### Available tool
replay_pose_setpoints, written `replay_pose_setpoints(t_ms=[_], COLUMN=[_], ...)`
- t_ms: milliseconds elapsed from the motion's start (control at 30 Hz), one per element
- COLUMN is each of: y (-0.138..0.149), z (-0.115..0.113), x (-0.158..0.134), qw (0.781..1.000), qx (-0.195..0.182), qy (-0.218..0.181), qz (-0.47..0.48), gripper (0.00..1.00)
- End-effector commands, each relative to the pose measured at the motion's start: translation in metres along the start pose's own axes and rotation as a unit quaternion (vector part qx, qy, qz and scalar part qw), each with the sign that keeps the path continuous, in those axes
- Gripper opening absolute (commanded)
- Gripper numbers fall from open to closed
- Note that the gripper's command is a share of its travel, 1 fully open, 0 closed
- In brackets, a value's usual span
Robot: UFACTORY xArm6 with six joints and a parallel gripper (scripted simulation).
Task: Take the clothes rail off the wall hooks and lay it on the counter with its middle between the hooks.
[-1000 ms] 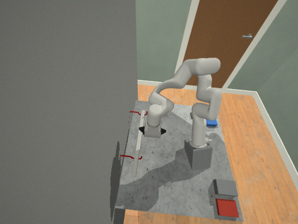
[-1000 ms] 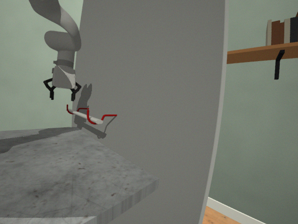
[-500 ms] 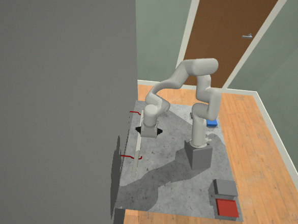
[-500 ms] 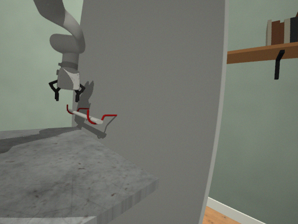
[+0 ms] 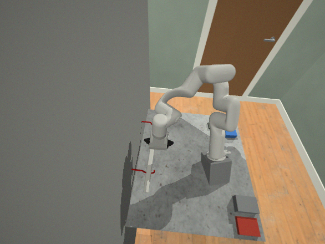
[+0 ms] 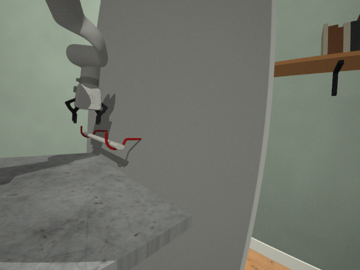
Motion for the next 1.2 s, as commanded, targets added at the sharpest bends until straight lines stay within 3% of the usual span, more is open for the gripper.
replay_pose_setpoints(t_ms=[0, 800, 1167], y=[0.011, 0.043, 0.043], z=[0.001, 0.007, 0.007], x=[-0.002, -0.008, -0.008], qw=[1.0, 1.0, 1.0], qx=[-0.002, -0.002, -0.002], qy=[0.001, 0.001, 0.001], qz=[0.0, 0.0, 0.0], gripper=[1.0, 1.0, 1.0])
Point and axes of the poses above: the point where the finger pads meet when closed, its own z axis out along the fingers, its own y axis across the jaws, x = y × z, the point moved 4 cm from there along -z, back along the fingers, and after that the axes turned 11 degrees about -z, right-handed, at the moved point
